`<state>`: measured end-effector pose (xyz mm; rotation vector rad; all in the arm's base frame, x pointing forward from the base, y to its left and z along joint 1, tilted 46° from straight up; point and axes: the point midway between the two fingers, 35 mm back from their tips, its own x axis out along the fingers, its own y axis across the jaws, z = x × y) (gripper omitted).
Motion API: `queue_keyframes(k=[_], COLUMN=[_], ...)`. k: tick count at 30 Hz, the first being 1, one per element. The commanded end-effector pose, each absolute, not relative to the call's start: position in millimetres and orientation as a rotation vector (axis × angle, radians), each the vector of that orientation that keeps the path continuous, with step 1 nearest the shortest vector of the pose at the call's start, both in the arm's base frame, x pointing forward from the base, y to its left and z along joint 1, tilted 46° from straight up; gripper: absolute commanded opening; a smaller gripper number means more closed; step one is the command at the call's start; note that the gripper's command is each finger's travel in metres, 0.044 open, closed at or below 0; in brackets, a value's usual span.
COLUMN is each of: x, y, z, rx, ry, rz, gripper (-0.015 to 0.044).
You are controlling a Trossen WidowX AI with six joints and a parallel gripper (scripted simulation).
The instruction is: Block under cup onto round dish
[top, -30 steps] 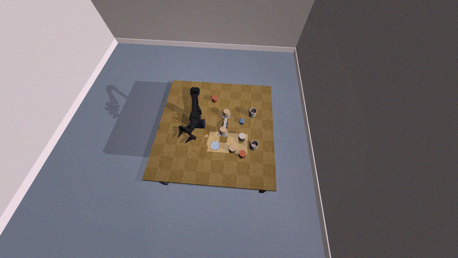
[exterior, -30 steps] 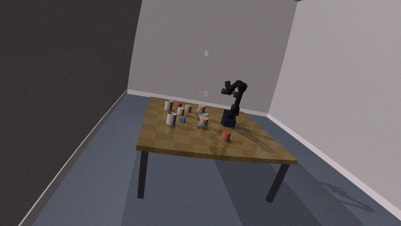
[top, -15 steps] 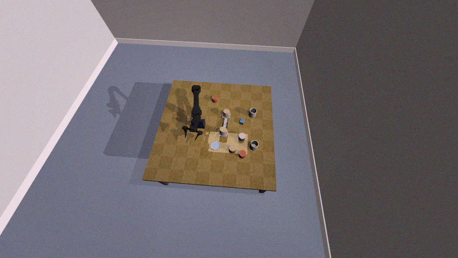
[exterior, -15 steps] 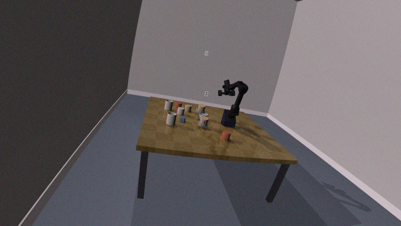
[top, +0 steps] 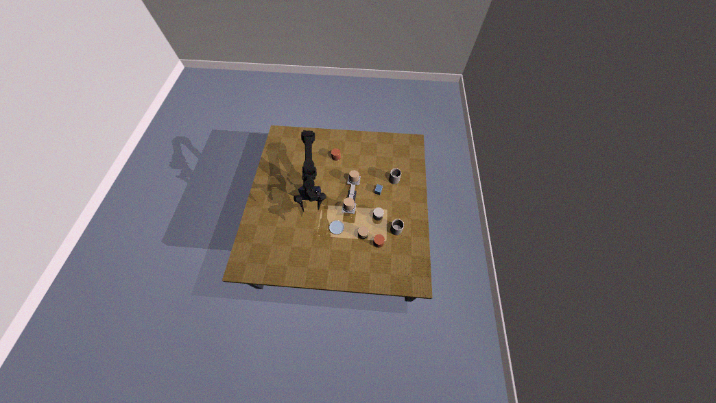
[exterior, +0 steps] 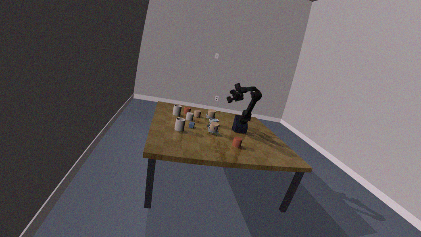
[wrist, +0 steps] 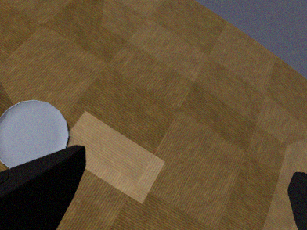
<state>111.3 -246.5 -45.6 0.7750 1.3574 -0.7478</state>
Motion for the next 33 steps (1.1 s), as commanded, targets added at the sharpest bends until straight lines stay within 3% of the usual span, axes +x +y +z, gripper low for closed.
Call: queue_keyframes(k=[1, 33], x=[124, 195], y=[-231, -85], z=[-34, 109], rx=[0.77, 0.728], ry=[1.34, 0.865], rz=[-0.609, 0.361], gripper=[0.044, 0.044])
